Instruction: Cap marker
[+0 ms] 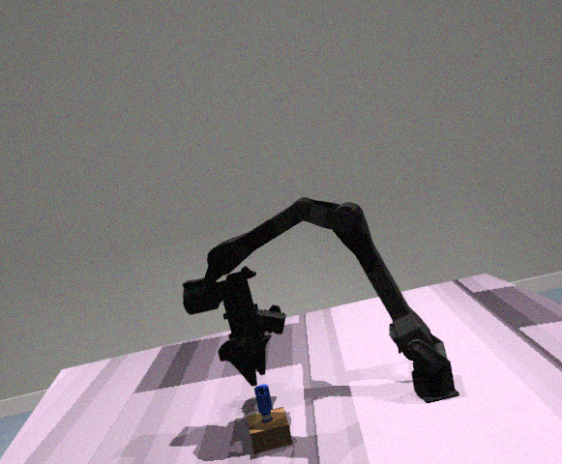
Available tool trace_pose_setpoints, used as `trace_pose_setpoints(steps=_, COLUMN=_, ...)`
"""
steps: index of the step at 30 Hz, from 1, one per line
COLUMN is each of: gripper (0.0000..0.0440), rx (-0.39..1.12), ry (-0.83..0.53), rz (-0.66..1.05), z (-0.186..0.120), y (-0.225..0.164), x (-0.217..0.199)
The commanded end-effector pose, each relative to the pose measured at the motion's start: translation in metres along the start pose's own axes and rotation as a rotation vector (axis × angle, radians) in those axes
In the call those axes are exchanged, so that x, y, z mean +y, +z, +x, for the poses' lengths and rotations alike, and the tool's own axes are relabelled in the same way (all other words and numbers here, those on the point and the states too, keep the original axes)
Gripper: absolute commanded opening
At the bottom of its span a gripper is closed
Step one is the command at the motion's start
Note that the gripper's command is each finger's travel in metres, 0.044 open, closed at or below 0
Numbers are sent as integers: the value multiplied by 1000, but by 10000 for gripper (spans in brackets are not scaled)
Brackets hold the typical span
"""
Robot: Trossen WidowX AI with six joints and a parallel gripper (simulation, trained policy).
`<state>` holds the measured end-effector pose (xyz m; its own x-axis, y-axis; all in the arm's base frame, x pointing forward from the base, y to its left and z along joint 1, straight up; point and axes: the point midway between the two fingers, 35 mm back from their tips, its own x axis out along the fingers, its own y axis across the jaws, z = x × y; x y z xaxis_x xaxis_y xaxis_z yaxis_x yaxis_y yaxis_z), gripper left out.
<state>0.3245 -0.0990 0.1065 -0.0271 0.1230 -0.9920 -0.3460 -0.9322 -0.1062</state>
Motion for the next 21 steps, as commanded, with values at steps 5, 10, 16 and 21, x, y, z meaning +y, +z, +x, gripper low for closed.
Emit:
trace_pose_setpoints(steps=5, gripper=285, rx=-25, ry=38, rz=-27, z=12, y=-2, x=-2)
trace_pose_setpoints(steps=10, gripper=277, rx=-49, ry=57, rz=-40, z=22, y=-1, x=-3)
trace_pose_setpoints(steps=16, gripper=267, rx=-78, ry=73, rz=-51, z=36, y=2, x=-4)
trace_pose_setpoints(steps=21, gripper=252, rx=-82, ry=93, rz=-62, z=42, y=3, x=-4)
